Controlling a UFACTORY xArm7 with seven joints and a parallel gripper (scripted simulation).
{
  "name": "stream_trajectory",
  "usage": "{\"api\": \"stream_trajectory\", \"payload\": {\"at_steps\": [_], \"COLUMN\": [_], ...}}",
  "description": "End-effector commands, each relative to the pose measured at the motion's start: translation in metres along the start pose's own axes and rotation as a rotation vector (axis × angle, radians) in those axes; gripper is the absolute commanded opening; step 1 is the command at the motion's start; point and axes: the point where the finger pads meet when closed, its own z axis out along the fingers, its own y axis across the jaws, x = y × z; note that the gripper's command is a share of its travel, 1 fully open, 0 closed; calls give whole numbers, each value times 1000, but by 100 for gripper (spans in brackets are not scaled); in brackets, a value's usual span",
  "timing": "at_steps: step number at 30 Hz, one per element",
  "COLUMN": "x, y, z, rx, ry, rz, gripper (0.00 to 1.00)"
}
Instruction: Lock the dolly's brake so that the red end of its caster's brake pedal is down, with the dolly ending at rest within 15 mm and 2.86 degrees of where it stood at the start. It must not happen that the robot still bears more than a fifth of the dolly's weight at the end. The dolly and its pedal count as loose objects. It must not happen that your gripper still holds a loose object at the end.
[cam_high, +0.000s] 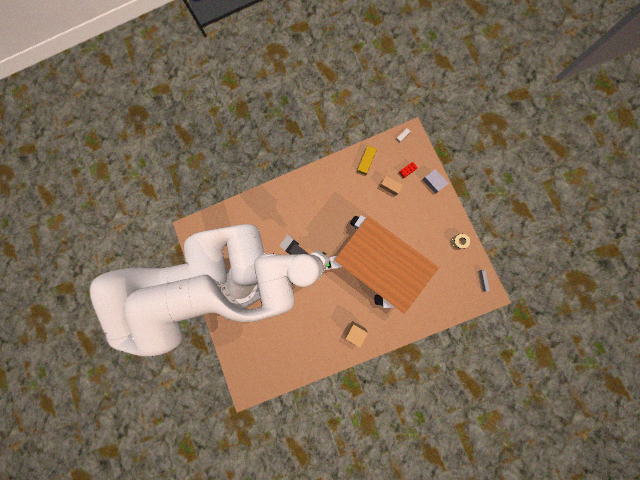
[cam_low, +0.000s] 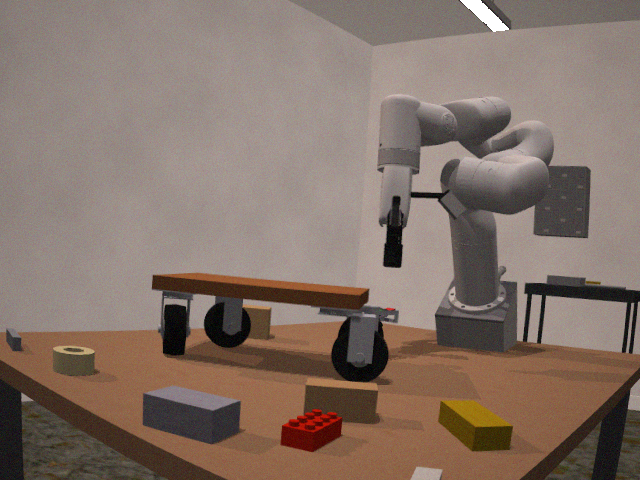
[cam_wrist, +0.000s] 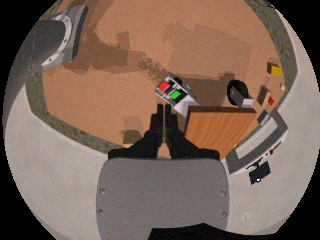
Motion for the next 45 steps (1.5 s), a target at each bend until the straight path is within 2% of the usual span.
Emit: {"api": "stream_trajectory", "payload": {"at_steps": [1, 11, 14, 33, 45], "x": [-1, -1, -1, -1, 0], "y": [0, 0, 0, 0, 0], "z": [-1, -1, -1, 1, 19], "rx": [14, 34, 41, 41, 41], "ry": [-11, -22, -25, -25, -26], "rz": [279, 702, 751, 751, 751], "gripper": [0, 0, 0, 0, 0]}}
